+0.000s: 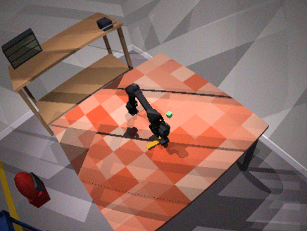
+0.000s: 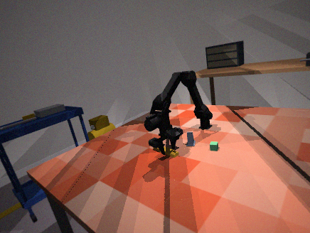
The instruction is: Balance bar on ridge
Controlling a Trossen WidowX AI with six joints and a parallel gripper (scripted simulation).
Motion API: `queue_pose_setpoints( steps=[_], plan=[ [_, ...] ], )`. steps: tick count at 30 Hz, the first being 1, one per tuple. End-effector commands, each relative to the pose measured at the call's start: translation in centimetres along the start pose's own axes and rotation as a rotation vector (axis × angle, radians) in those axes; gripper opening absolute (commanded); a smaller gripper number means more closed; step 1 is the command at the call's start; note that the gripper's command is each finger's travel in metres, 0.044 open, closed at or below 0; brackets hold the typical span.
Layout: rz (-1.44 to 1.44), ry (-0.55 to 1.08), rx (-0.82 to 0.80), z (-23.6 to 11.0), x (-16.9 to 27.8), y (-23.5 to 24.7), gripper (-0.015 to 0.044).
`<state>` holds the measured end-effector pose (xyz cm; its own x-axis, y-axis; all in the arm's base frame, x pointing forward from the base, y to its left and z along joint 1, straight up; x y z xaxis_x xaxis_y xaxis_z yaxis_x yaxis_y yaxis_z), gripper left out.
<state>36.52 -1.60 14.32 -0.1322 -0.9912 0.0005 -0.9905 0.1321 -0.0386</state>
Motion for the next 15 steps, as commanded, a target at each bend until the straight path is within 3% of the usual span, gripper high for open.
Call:
queue_pose_setpoints(
  steps=[1, 8, 15],
  plan=[
    [-0.007, -0.004, -0.003, 0.13, -0.02, 0.04, 0.0315],
    [-0.007, -0.004, -0.003, 0.13, -0.02, 0.04, 0.0315],
    [0.0, 0.0, -0.002, 0.07, 0.0, 0.04, 0.0151]
  ],
)
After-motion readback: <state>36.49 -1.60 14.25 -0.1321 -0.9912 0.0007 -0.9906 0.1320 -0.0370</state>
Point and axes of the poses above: the point midway between the two fingers, 35 mm back from their tips, its own z axis out along the fingers, its own y axis across the jaws, x = y × z, the point moved 9 cm from there along -z, back along the fingers, and after that the axes turned 2 degrees about -z, right-handed, at the moved point
